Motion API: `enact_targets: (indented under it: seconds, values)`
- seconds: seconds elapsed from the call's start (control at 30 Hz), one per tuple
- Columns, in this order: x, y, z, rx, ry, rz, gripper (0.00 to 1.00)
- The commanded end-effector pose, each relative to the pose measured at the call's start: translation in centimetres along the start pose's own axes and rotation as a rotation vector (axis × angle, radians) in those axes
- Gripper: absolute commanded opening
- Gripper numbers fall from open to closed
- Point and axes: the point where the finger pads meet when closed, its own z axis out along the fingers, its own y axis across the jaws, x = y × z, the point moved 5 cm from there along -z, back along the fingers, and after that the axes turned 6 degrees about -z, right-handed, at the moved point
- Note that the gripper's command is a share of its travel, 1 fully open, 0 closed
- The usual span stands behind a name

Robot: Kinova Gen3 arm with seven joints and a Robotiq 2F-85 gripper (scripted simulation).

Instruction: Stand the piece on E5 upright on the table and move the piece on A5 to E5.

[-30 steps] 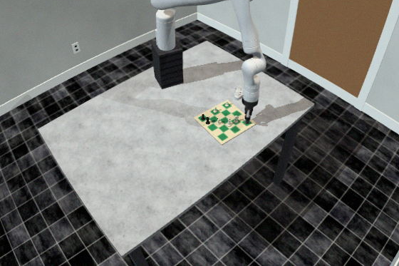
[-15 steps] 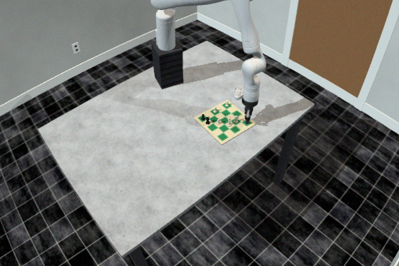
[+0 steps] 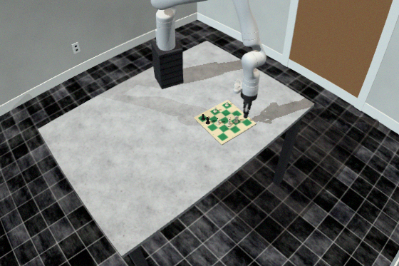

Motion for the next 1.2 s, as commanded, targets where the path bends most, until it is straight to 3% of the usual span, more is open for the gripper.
enact_targets:
  seconds: [0.0,0.23,0.67,0.73,0.83,0.9,1.0,1.17]
  values:
    - [-0.9,-0.2,-3.1,0.01,-0.024,-0.003,0.0]
    - [-0.8,-0.1,-6.5,0.01,-0.024,-0.003,0.0]
    - [-0.8,-0.4,-6.6,0.01,-0.024,-0.007,0.0]
    - [-0.6,-1.6,-6.6,0.009,-0.025,-0.026,0.0]
    - [0.4,-5.5,-6.3,0.008,-0.025,-0.085,0.0]
    - [0.4,-5.5,-6.3,0.008,-0.025,-0.085,0.0]
    - [1.9,-9.9,-6.2,0.01,-0.025,-0.149,0.0]
    - [3.0,-12.5,-6.1,0.012,-0.023,-0.187,0.0]
